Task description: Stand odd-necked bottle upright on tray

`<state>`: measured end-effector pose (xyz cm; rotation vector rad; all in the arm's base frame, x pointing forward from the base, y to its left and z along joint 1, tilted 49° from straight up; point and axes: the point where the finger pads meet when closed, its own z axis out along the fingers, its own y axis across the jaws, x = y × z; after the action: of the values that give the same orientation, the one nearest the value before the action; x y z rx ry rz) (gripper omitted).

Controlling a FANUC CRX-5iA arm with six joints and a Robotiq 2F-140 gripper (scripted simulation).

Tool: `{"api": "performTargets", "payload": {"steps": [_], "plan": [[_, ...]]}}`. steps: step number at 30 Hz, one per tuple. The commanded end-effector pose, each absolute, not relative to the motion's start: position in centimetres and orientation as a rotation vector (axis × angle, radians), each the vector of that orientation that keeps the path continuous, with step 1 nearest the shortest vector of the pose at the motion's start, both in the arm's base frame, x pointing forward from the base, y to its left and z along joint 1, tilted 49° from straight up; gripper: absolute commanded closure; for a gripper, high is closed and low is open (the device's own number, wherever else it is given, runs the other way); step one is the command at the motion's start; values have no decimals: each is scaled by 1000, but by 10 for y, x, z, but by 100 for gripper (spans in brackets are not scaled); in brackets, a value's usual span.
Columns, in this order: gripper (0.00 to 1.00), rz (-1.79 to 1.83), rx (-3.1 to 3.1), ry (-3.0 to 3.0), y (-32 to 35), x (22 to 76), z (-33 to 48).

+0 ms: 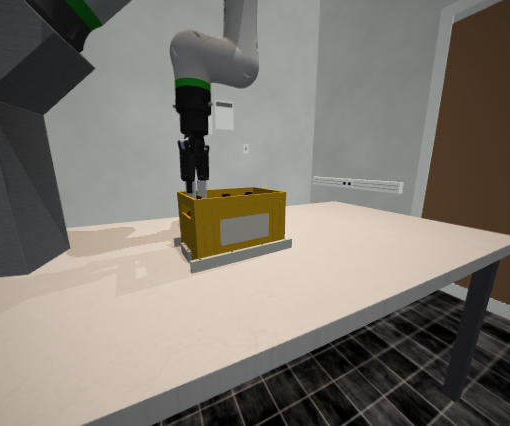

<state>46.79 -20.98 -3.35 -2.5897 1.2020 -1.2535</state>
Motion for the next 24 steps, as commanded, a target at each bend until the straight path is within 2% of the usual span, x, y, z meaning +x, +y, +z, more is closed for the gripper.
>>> {"api": "performTargets", "payload": {"steps": [1,2,24], "plan": [[56,-1291,-2571,1192,-210,468,-34],[90,-1291,-2571,1192,-210,468,-34],[90,-1291,-2571,1192,-210,468,-34]]}}
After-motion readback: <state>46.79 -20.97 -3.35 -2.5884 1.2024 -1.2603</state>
